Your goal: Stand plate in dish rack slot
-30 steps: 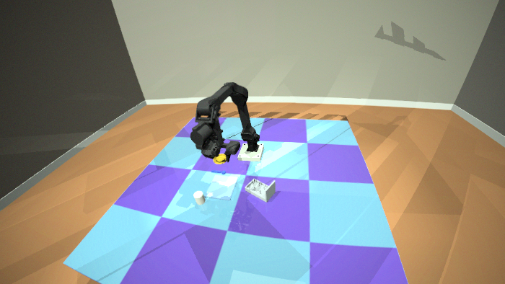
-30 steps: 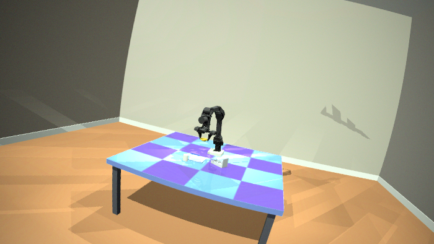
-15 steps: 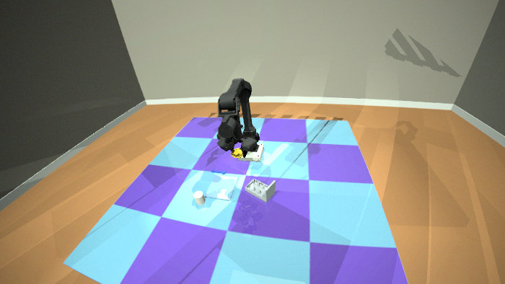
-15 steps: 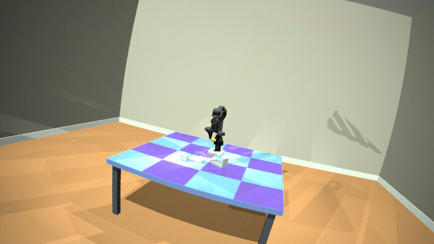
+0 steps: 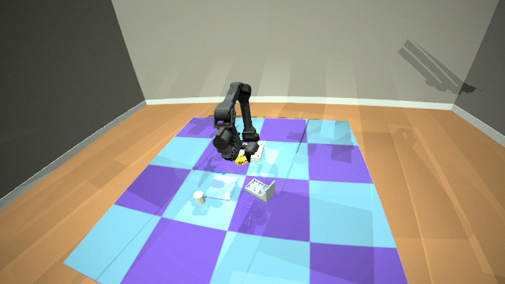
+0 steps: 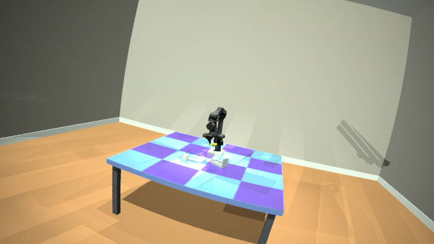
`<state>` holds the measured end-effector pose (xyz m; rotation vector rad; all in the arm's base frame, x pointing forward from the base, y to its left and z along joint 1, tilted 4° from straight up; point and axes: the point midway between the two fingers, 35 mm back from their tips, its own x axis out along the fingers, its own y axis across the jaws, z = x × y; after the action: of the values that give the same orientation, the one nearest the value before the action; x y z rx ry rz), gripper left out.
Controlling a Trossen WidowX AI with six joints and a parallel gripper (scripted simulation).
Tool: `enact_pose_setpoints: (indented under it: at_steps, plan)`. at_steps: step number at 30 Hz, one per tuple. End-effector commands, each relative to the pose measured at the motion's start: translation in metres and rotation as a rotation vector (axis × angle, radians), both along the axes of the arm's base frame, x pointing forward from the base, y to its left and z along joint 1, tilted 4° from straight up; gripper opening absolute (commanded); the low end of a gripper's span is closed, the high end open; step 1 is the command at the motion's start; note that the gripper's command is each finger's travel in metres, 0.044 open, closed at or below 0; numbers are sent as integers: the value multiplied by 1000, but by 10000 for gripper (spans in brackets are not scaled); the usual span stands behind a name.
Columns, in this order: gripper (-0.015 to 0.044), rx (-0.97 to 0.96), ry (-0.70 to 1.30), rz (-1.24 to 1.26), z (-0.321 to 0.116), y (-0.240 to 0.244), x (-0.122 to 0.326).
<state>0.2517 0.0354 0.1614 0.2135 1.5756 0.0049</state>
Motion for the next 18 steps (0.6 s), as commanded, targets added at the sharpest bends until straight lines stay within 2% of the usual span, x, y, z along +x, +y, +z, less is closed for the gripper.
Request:
enact_pose_setpoints:
  at_steps: [1, 18]
  plan:
    - [0, 65, -1, 84, -11, 3, 3]
    - [0, 354, -111, 427, -54, 10, 10]
